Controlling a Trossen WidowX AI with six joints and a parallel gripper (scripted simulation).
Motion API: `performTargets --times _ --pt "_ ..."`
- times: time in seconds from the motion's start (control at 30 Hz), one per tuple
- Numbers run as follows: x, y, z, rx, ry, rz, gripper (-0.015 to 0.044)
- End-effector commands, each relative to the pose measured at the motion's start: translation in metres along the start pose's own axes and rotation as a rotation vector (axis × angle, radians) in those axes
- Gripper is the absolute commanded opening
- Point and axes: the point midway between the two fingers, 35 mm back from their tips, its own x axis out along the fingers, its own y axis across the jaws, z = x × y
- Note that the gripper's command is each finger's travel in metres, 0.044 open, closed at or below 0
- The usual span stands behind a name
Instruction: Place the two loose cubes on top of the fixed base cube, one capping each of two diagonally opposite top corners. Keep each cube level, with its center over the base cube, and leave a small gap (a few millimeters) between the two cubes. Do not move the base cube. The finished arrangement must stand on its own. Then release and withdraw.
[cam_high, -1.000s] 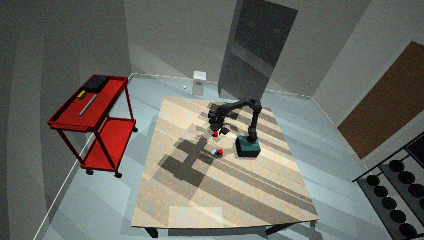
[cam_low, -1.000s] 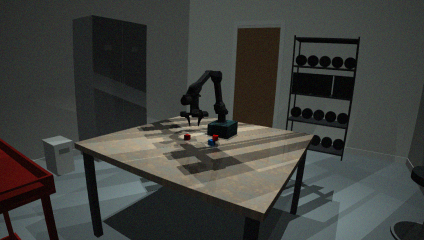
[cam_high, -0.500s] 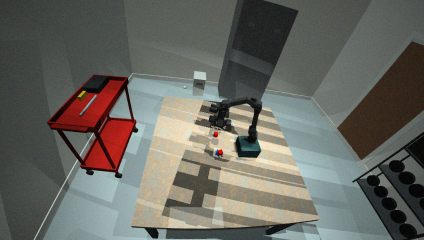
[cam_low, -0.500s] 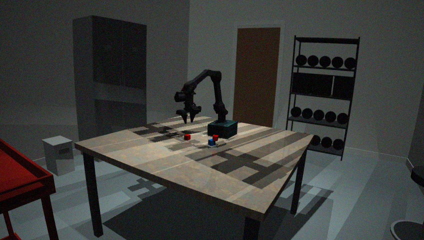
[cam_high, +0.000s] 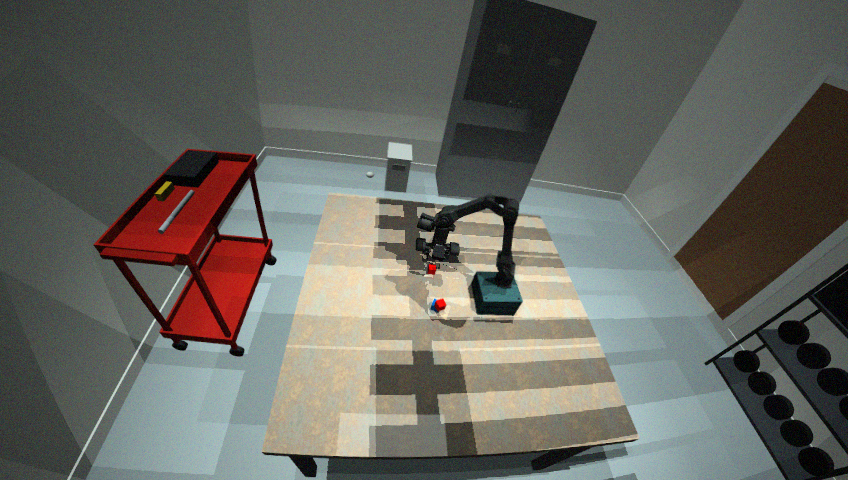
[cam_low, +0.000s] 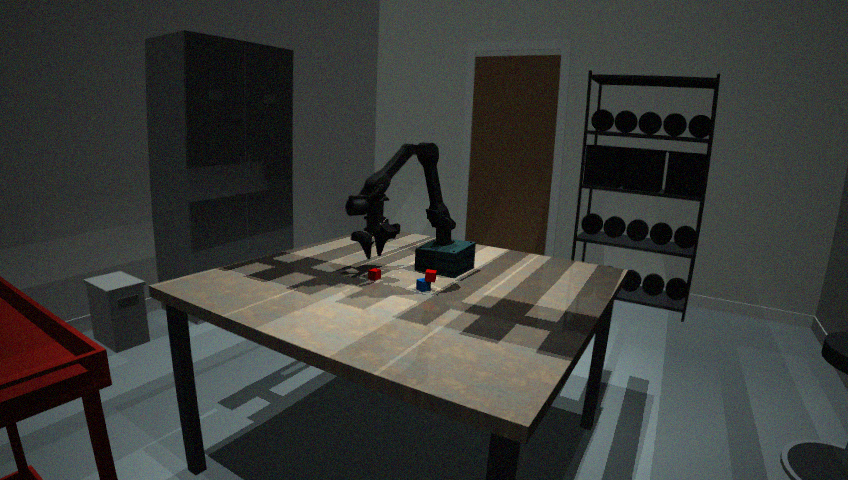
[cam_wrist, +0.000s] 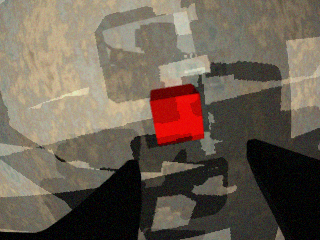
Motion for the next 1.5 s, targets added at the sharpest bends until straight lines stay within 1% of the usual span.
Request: performTargets --times 0.0,0.2,1.03,1.23,1.47 --pt "0.016 0.003 0.002 -0.007 -0.005 0.004 0.0265" --pt "0.030 0.003 0.002 -0.007 -0.005 0.004 0.0265" --pt "0.063 0.004 0.002 -0.007 -0.005 0.004 0.0265" --pt "0.063 0.004 0.002 -0.007 -0.005 0.004 0.0107" --pt "0.056 0.002 0.001 -0.007 -0.005 0.004 0.0105"
